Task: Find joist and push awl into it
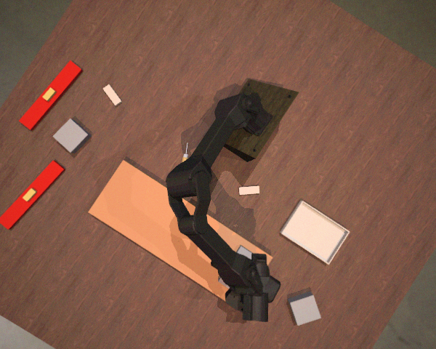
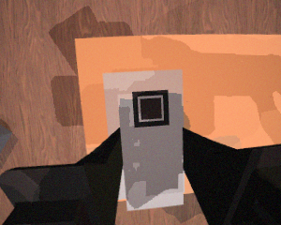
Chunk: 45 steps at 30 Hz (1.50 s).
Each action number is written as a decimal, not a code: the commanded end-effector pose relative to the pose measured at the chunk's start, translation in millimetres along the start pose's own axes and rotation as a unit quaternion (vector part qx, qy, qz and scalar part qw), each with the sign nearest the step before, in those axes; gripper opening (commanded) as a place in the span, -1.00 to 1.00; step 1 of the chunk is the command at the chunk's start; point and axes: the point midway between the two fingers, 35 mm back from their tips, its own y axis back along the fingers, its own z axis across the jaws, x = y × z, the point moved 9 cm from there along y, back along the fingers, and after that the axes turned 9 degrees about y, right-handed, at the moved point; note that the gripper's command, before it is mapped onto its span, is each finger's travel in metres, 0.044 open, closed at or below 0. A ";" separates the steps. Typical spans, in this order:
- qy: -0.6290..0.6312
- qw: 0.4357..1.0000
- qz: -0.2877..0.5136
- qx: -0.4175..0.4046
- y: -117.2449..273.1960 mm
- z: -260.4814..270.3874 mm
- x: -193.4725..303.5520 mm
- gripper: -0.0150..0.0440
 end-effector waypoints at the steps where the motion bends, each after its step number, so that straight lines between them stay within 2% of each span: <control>1: 0.000 1.000 0.000 0.000 0.1 -0.6 -0.2 -0.49; 6: 0.000 1.000 0.001 -0.001 -0.3 -1.6 0.3 -0.49; 45: 0.003 1.000 0.003 0.003 -2.3 -135.0 21.6 -0.49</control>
